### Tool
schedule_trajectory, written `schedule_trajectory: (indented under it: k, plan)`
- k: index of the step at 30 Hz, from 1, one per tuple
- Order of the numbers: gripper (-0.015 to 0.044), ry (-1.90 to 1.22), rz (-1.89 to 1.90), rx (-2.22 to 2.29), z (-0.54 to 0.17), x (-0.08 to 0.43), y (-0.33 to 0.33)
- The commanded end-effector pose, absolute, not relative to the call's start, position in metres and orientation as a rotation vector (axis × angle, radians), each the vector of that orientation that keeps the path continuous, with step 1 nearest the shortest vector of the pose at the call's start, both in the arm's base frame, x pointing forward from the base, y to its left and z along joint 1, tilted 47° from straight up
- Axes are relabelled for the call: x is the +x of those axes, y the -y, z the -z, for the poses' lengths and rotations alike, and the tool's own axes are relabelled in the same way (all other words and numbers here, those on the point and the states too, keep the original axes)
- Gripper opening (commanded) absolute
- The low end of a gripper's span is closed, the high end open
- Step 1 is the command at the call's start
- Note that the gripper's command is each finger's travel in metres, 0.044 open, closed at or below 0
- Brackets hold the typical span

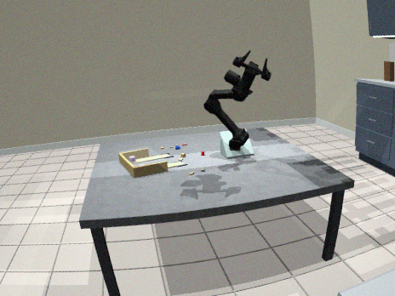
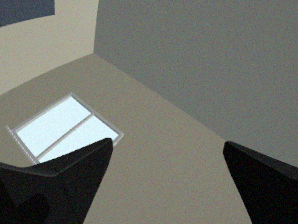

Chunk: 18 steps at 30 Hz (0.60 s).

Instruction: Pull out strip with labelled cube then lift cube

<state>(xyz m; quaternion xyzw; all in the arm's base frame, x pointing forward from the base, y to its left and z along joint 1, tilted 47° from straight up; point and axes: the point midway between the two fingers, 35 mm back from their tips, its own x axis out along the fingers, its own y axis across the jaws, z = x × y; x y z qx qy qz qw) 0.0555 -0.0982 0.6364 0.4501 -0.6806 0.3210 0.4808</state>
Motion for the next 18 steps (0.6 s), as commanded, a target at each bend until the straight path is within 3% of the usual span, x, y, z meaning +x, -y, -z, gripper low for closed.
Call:
schedule_trajectory:
  k: [1,10,18]
  plan:
    - [0.04,1.661,-0.785,1.09,-0.637,0.054,0.097]
    - [0.04,1.804,-0.957,0.708,-0.636,-0.045,0.028]
    - [0.04,1.761,-1.152,0.33,-0.61,-0.085,-0.076]
